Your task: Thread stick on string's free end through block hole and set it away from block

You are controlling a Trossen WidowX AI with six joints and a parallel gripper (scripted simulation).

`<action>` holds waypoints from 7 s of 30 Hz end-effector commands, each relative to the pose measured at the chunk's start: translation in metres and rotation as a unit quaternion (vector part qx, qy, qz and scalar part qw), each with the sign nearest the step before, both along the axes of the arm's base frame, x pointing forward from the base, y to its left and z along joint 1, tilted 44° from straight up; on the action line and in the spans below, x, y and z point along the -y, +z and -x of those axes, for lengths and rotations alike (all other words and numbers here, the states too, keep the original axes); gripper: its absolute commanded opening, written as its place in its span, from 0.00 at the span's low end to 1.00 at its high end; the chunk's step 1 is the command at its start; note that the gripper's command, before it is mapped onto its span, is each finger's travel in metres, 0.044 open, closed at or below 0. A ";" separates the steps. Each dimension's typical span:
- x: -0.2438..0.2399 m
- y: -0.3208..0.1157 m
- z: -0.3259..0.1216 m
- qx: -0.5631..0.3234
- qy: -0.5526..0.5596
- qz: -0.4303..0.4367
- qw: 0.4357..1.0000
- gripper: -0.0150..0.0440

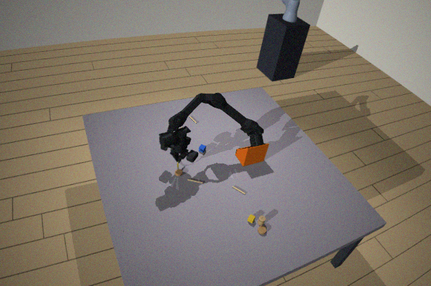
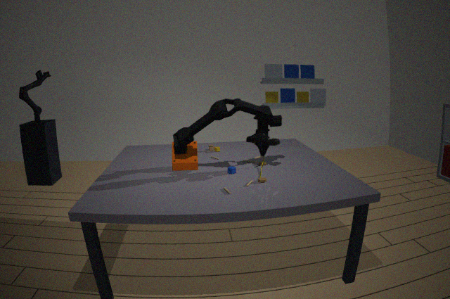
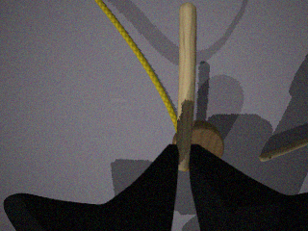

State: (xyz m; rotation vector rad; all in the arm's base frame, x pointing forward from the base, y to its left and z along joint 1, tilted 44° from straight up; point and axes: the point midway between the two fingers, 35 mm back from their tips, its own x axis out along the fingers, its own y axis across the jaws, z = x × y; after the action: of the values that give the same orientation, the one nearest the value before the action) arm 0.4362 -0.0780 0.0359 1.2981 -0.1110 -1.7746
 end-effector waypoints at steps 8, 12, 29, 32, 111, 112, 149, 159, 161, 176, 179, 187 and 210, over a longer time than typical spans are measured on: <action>-0.001 -0.004 0.001 0.005 0.000 -0.003 1.000 0.25; 0.000 -0.008 0.004 0.005 0.000 -0.003 1.000 0.25; 0.005 -0.023 0.018 0.004 -0.001 -0.002 1.000 0.25; 0.006 -0.025 0.021 0.003 -0.001 -0.001 1.000 0.25; 0.040 -0.015 0.094 0.003 0.000 -0.003 1.000 0.25; 0.040 -0.015 0.096 0.003 0.000 -0.003 1.000 0.25; 0.054 -0.001 0.129 0.004 0.002 -0.003 1.000 0.25; 0.060 0.005 0.140 0.004 0.002 -0.003 1.000 0.25; 0.061 0.006 0.142 0.004 0.002 -0.003 1.000 0.25; 0.069 0.015 0.159 0.004 0.002 -0.003 1.000 0.25; 0.071 0.017 0.163 0.004 0.002 -0.003 1.000 0.25; 0.073 0.019 0.163 0.006 0.000 -0.001 1.000 0.39; 0.024 0.075 0.165 -0.146 0.158 -0.010 0.977 0.46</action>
State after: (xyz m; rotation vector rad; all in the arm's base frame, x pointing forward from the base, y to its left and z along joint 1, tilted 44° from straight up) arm 0.2753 -0.0997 0.1086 1.1575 0.0795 -1.7254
